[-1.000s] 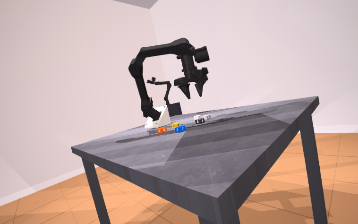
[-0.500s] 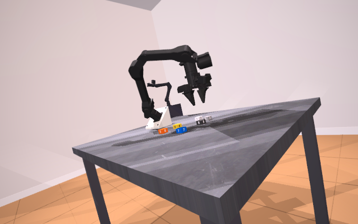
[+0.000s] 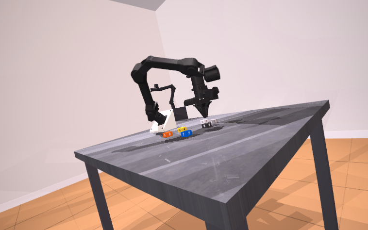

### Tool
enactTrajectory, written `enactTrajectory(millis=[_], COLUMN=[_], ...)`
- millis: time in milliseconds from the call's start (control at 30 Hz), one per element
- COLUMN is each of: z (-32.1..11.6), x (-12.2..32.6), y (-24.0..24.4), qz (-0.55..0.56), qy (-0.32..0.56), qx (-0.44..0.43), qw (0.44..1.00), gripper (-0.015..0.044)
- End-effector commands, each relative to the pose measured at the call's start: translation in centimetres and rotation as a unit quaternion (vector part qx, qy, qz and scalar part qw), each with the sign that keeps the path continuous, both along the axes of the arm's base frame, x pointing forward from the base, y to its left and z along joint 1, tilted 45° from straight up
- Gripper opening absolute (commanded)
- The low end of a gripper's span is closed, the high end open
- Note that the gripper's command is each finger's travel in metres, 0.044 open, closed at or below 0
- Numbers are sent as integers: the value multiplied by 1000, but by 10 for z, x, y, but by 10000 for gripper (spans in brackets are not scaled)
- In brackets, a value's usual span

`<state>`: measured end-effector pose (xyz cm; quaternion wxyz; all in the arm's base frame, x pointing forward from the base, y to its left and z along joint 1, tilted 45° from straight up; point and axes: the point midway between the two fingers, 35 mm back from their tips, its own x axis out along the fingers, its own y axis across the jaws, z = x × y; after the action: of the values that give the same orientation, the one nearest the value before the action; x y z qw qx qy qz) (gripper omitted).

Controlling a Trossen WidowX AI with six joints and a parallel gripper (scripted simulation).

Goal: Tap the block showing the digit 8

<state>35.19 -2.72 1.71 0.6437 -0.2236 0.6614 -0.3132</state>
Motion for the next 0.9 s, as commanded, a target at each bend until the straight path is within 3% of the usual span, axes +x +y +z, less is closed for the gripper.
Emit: enactTrajectory(millis=[0,867], z=[0,-21], x=[-1,-4], y=[-1,-23], qz=[2,2], qy=[1,1], qx=[-2,-2], qw=[1000,1000], gripper=[20,20])
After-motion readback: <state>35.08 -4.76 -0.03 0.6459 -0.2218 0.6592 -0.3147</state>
